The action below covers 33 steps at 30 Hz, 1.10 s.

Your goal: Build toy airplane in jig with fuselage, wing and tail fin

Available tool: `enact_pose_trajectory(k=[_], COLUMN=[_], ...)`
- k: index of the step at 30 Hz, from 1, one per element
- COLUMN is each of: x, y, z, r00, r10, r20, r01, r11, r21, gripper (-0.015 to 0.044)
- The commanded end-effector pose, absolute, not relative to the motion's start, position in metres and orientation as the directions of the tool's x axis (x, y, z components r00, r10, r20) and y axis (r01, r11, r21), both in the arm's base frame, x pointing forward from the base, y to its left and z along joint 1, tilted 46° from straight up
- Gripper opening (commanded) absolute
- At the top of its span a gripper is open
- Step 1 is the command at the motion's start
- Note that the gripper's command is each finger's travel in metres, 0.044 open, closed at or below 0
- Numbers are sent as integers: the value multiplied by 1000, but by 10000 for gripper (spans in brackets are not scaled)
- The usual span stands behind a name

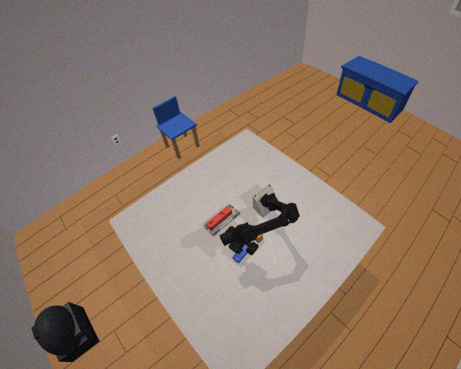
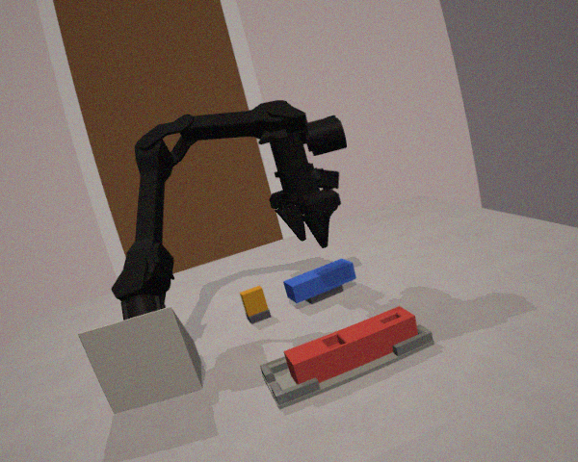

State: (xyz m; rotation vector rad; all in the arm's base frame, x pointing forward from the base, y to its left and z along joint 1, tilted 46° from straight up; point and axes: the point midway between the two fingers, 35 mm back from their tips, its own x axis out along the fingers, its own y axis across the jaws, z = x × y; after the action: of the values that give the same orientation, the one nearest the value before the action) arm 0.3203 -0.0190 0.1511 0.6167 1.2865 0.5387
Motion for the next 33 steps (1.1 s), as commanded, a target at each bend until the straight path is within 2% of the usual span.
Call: enact_pose_trajectory(k=[1,33], x=[322,333], y=[2,38], z=[136,100], r00=[192,192], r10=[687,688], r20=[-701,-699], r01=[-28,-29], r11=[717,716], r21=[696,697], gripper=[440,440])
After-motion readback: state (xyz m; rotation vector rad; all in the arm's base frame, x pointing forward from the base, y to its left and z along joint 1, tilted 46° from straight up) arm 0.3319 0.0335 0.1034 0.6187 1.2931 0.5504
